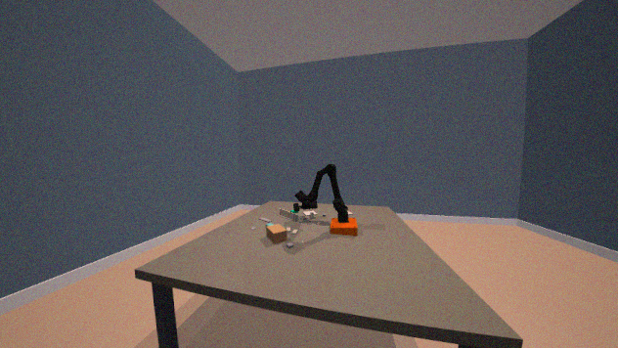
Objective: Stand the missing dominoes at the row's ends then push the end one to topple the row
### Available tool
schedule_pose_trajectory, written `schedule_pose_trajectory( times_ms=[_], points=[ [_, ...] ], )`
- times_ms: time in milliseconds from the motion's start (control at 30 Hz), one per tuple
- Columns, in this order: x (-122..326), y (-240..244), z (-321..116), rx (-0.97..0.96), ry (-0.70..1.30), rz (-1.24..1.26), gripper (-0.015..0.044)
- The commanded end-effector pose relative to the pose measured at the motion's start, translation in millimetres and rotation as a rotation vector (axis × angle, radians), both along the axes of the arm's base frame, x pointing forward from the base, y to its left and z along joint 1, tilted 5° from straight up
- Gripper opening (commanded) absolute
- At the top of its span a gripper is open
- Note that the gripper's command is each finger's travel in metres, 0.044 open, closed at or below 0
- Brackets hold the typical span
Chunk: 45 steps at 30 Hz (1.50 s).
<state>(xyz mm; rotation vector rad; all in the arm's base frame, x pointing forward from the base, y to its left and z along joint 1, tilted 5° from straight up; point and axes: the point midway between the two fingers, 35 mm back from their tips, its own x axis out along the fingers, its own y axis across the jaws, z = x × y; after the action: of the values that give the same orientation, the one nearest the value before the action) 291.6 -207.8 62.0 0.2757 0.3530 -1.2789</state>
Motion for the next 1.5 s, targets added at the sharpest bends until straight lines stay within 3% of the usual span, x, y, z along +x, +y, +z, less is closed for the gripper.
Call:
schedule_pose_trajectory(
  times_ms=[0, 100, 433, 667, 1233, 1467],
  points=[
    [1, -20, -1, 0.365, 0.155, 0.074, 0.044],
    [-12, -17, 4, 0.56, 0.182, 0.077, 0.044],
    [-42, 4, 35, 0.944, 0.15, 0.045, 0.044],
    [-64, 24, 47, 1.11, 0.177, 0.0, 0.044],
    [-65, 26, 47, 1.125, 0.178, -0.005, 0.044],
    [-59, 26, -10, 1.125, 0.178, -0.005, 0.044]
  ],
)
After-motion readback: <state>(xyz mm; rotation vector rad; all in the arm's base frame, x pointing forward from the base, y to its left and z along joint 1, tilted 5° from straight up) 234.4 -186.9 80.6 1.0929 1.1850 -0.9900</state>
